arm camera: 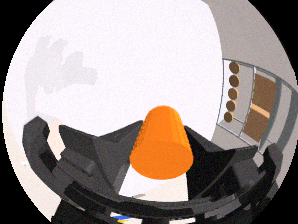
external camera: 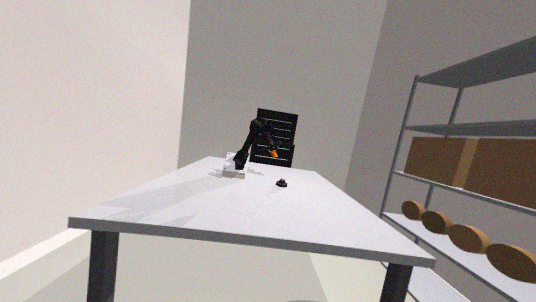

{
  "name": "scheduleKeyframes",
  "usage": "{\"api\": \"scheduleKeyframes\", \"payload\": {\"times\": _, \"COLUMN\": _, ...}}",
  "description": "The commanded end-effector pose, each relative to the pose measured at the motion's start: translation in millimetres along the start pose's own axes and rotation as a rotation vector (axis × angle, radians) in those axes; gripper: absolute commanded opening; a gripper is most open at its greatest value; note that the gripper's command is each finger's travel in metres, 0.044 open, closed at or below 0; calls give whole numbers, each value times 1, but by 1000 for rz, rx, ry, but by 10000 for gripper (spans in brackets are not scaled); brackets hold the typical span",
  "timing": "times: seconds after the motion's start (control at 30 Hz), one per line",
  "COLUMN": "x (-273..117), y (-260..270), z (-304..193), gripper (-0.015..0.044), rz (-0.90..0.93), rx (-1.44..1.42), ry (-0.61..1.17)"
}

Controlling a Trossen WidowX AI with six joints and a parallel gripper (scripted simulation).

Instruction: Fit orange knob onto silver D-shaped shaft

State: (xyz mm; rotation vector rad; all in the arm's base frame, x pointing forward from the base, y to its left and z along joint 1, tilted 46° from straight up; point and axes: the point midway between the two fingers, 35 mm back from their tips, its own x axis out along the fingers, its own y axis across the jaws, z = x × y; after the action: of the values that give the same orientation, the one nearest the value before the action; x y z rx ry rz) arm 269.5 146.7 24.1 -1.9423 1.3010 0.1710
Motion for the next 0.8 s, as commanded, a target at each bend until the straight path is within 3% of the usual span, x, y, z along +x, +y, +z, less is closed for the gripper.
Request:
{"api": "scheduleKeyframes", "payload": {"times": 0.0, "x": 6, "y": 1, "z": 2, "gripper": 0, "rz": 81, "rx": -4, "ry": -1}}
{"api": "scheduleKeyframes", "payload": {"times": 0.6, "x": 44, "y": 9, "z": 1, "gripper": 0, "rz": 525, "rx": -2, "ry": 2}}
{"api": "scheduleKeyframes", "payload": {"times": 0.77, "x": 56, "y": 13, "z": 3, "gripper": 0, "rz": 529, "rx": -1, "ry": 0}}
